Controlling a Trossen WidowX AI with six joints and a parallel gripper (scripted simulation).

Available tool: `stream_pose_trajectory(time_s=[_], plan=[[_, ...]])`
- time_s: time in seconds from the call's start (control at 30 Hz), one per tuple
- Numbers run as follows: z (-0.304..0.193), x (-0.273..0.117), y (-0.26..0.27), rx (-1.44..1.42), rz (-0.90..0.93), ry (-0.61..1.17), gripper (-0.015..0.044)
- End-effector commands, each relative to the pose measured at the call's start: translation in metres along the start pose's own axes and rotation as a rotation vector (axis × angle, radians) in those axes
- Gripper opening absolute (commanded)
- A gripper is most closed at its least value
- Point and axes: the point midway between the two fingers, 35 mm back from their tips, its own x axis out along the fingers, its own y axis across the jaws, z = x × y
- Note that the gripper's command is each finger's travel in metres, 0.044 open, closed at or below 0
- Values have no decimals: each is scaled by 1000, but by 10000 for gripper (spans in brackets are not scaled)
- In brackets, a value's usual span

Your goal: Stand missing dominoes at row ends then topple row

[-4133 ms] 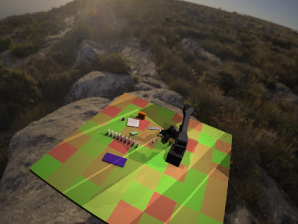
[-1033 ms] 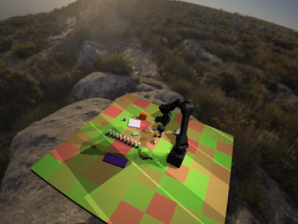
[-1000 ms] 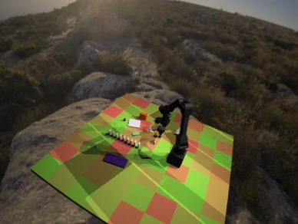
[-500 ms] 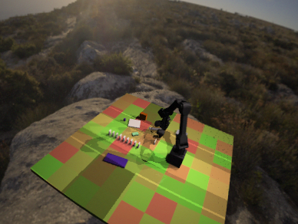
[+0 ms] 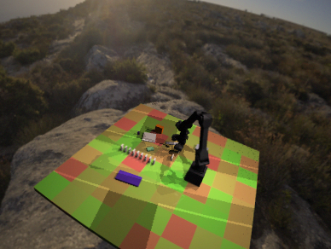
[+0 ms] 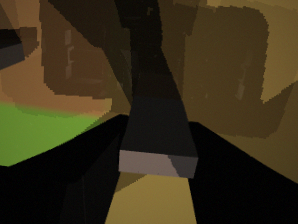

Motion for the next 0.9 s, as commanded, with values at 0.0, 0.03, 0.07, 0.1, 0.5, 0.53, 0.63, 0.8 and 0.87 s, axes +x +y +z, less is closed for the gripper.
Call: stream_pose_trajectory(time_s=[0.0, 0.03, 0.07, 0.1, 0.5, 0.53, 0.63, 0.8, 0.87], plan=[[0, 0, -1, -2, -5, 3, 107], [0, 0, -1, -2, -5, 3, 107], [0, 0, -1, -2, -5, 3, 107], [0, 0, -1, -2, -5, 3, 107], [2, -133, 0, 0, -1, -1, 107], [1, -135, 0, 0, -1, -1, 107], [1, -135, 0, 0, -1, -1, 107], [24, -135, 25, 0, 3, -1, 107], [40, -135, 47, 0, 5, -1, 107]])
